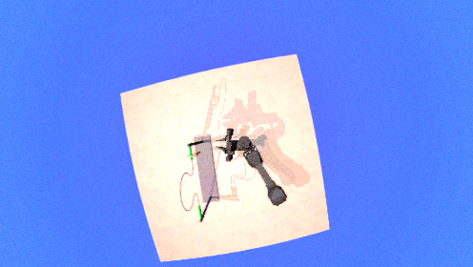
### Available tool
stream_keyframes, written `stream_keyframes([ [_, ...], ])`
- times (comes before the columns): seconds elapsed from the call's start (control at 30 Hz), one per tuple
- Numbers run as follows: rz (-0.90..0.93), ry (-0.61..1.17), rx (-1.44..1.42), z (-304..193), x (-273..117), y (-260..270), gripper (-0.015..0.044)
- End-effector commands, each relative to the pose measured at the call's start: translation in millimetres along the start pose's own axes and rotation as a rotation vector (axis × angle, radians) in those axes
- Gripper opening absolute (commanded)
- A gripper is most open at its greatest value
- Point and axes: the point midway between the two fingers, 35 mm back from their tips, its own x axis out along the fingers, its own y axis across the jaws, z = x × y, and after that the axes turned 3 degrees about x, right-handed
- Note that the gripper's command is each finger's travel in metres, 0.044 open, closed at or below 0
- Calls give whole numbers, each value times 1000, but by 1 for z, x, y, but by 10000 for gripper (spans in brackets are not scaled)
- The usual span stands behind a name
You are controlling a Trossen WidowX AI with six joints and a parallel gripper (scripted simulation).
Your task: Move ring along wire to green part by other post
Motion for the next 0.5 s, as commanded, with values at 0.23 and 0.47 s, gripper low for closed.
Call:
stream_keyframes([
  [0.23,128,-2,55,-15,2,38,160],
  [0.47,148,-45,55,5,18,35,160],
])
